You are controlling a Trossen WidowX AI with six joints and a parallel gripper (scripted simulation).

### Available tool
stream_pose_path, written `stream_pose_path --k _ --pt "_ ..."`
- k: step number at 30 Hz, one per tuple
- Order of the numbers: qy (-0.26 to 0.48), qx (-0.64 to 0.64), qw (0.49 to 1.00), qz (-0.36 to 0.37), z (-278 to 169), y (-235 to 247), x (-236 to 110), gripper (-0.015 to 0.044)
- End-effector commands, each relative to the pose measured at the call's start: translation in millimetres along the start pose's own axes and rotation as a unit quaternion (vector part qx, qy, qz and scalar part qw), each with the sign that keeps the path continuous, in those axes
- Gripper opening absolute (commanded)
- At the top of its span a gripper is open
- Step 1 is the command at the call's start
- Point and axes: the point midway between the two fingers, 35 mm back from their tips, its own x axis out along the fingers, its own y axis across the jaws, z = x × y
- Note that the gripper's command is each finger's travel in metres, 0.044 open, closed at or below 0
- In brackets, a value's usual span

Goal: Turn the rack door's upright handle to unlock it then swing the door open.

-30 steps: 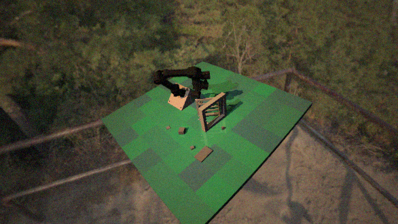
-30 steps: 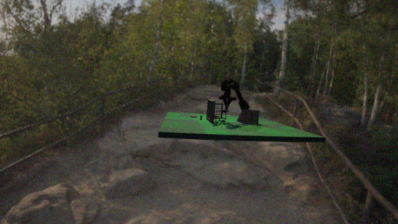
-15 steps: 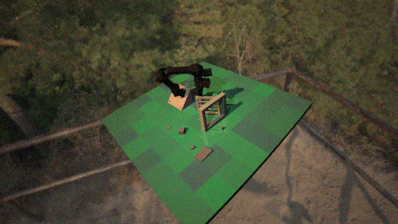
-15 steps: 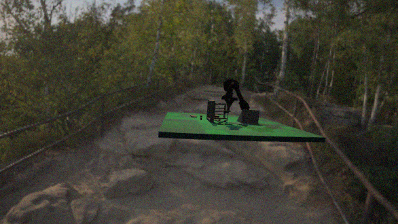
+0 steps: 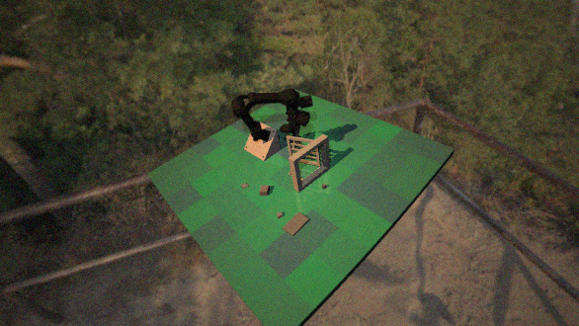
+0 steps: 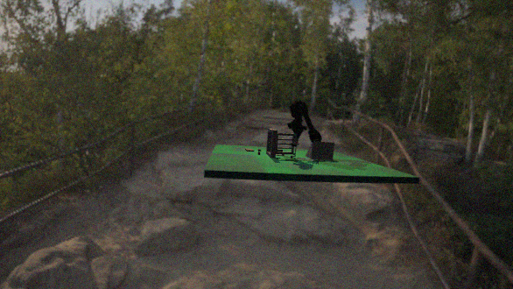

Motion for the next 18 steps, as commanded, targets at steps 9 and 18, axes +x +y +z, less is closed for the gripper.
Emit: stream_pose_path --k 9,18 --pt "0.001 0.106 0.994 0.002 8.7 30.3 -0.1 0.0017" --pt "0.001 0.177 0.984 0.002 18.1 51.0 -0.4 0.0017"
